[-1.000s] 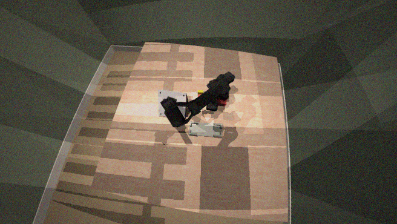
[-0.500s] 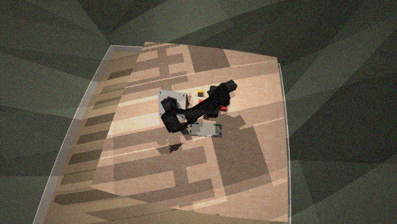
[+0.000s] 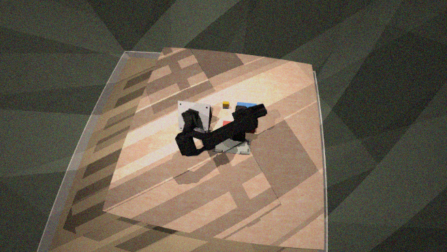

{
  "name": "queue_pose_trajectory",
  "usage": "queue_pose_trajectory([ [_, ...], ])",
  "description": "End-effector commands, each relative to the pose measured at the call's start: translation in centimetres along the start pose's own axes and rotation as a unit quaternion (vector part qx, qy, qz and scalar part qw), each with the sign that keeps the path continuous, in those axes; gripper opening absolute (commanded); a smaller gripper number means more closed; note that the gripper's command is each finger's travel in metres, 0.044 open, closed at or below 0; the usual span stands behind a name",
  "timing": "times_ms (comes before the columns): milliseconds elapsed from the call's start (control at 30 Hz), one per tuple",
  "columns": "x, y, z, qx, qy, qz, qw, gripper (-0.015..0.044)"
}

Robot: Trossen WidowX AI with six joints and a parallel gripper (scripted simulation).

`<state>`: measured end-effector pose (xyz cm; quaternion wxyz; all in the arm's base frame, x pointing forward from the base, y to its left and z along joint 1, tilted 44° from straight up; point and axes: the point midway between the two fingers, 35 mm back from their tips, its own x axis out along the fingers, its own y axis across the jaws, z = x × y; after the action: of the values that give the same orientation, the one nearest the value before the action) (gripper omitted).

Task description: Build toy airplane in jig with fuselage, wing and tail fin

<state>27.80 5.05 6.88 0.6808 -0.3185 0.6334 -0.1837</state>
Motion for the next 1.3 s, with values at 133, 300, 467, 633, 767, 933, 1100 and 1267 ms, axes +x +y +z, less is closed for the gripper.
queue_pose_trajectory([
  [133,0.8,-2.4,-0.3,-0.005,-0.004,-0.003,1.000,0.0000],
  [300,1.4,-3.9,-0.5,-0.006,-0.004,-0.005,1.000,0.0000],
  [467,1.9,-5.4,-0.9,-0.007,-0.003,-0.008,1.000,0.0000],
  [633,2.5,-6.8,-1.4,-0.008,-0.002,-0.012,1.000,0.0000],
  [767,2.9,-7.9,-1.8,-0.008,-0.001,-0.016,1.000,0.0000],
  [933,3.3,-9.0,-2.2,-0.009,0.000,-0.020,1.000,0.0000],
  [1100,3.3,-9.0,-2.3,-0.009,0.000,-0.020,1.000,0.0105],
  [1267,3.3,-9.0,-2.3,-0.009,0.000,-0.020,1.000,0.0195],
])
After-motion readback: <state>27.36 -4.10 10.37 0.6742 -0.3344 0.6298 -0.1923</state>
